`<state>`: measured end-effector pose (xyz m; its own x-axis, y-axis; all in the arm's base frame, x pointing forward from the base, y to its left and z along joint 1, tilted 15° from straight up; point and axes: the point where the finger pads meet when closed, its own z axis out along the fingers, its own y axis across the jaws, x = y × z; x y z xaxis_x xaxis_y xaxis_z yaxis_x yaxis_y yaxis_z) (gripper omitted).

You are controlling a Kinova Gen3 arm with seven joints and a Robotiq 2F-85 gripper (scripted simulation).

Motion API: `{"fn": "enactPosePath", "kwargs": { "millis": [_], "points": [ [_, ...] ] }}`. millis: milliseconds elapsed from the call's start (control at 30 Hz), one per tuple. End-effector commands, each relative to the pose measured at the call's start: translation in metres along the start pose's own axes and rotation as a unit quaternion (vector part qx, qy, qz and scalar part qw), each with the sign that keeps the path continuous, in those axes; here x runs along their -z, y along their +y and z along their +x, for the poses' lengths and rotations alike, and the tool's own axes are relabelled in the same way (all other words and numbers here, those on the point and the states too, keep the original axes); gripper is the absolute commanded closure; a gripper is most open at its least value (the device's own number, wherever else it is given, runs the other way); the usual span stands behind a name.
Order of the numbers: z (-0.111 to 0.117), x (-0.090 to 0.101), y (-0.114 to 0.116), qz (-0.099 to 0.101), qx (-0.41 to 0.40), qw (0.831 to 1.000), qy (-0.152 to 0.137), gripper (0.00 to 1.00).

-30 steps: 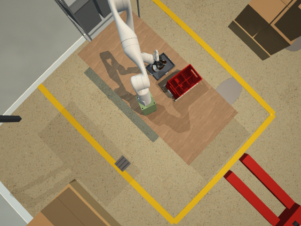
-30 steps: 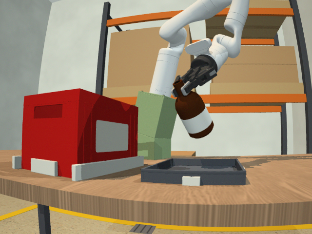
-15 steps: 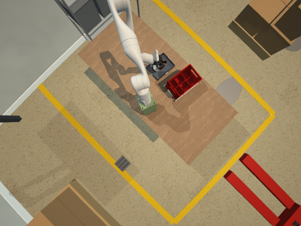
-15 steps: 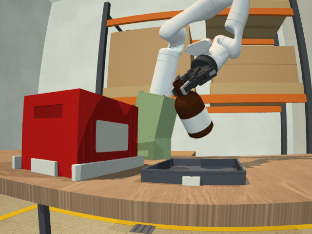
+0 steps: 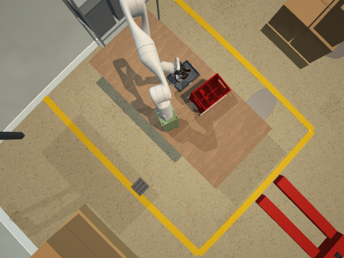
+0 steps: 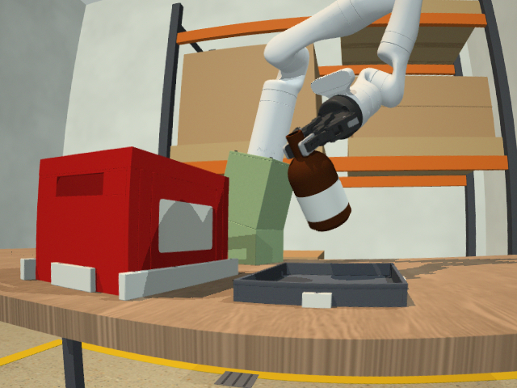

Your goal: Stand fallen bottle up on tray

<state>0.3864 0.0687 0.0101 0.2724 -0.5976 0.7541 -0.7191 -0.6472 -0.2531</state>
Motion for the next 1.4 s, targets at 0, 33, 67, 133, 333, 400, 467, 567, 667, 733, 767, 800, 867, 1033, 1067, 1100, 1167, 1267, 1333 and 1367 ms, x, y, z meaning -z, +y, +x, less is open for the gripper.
{"fn": "enactPosePath", "kwargs": {
  "millis": [0,33,67,133,333,400,467,567,667,733,767,800,867,1033,1067,1100,1167,1267,1333,1367],
  "points": [
    [-0.0034,0.0004,-0.0001,0.002,0.005,1.000,0.007,1.00],
    [-0.0034,0.0005,-0.0001,0.002,0.005,1.000,0.011,1.00],
    [-0.0034,0.0006,0.0000,0.002,0.005,1.000,0.014,1.00],
    [-0.0034,0.0008,0.0001,0.002,0.005,1.000,0.020,1.00],
    [-0.0033,0.0015,0.0004,0.002,0.005,0.999,0.034,1.00],
    [-0.0033,0.0015,0.0004,0.002,0.005,0.999,0.034,1.00],
    [-0.0033,0.0016,0.0005,0.002,0.005,0.999,0.037,1.00],
    [-0.0033,0.0018,0.0006,0.002,0.005,0.999,0.039,1.00],
    [-0.0033,0.0018,0.0006,0.003,0.005,0.999,0.039,1.00],
    [-0.0033,0.0018,0.0006,0.003,0.005,0.999,0.039,1.00],
    [-0.0033,0.0018,0.0006,0.003,0.005,0.999,0.039,1.00],
    [-0.0033,0.0018,0.0006,0.003,0.005,0.999,0.039,1.00],
    [-0.0033,0.0018,0.0006,0.003,0.005,0.999,0.039,1.00],
    [-0.0033,0.0018,0.0006,0.003,0.005,0.999,0.039,1.00],
    [-0.0033,0.0018,0.0006,0.003,0.005,0.999,0.039,1.00],
    [-0.0033,0.0018,0.0006,0.003,0.005,0.999,0.039,1.00],
    [-0.0033,0.0018,0.0006,0.003,0.005,0.999,0.039,1.00],
    [-0.0033,0.0018,0.0006,0.003,0.005,0.999,0.039,1.00],
    [-0.0033,0.0018,0.0006,0.003,0.005,0.999,0.039,1.00],
    [-0.0033,0.0018,0.0006,0.003,0.005,0.999,0.039,1.00]
  ]
}}
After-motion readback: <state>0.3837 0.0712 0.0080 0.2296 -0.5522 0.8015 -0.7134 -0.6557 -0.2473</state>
